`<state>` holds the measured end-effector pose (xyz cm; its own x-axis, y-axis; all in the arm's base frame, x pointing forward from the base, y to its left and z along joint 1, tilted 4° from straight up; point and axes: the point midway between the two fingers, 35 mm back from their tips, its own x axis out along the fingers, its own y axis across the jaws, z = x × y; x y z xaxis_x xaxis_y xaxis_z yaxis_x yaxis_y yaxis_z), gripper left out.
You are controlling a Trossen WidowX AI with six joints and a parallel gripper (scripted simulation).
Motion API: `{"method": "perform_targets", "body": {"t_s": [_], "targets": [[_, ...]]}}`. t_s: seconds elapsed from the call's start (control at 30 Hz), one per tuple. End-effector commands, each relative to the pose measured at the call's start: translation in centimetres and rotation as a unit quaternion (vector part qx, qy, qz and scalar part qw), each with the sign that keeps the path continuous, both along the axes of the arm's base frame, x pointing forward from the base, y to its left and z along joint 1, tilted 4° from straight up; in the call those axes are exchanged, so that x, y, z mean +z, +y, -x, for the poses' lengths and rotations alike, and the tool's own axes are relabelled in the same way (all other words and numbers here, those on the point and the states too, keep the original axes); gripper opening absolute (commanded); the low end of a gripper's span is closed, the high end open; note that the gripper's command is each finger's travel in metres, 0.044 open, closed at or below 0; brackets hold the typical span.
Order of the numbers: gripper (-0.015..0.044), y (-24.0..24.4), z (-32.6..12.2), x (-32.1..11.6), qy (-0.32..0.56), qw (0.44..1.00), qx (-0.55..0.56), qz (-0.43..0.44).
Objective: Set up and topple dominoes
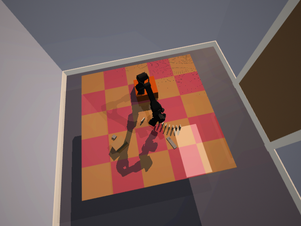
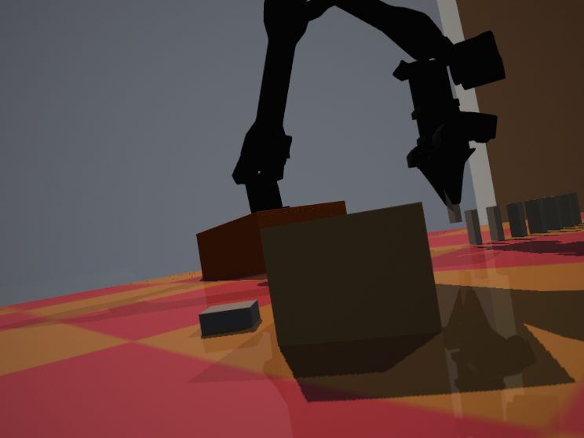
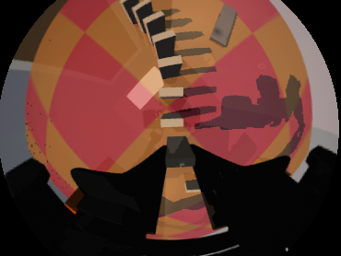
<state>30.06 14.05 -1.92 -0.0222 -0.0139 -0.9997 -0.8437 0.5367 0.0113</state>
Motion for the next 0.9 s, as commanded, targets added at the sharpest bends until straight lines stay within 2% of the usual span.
{"method": "perform_targets", "body": {"t_s": [0.0,0.47,0.87], "targets": [[0.0107,-0.33,0.88,-2.76,0.007,1.0,-0.003,0.001],[0.0107,-0.39,0.99,-3.18,0.007,1.0,-0.003,0.001],[0.0422,-0.39,0.99,-3.18,0.007,1.0,-0.003,0.001]]}}
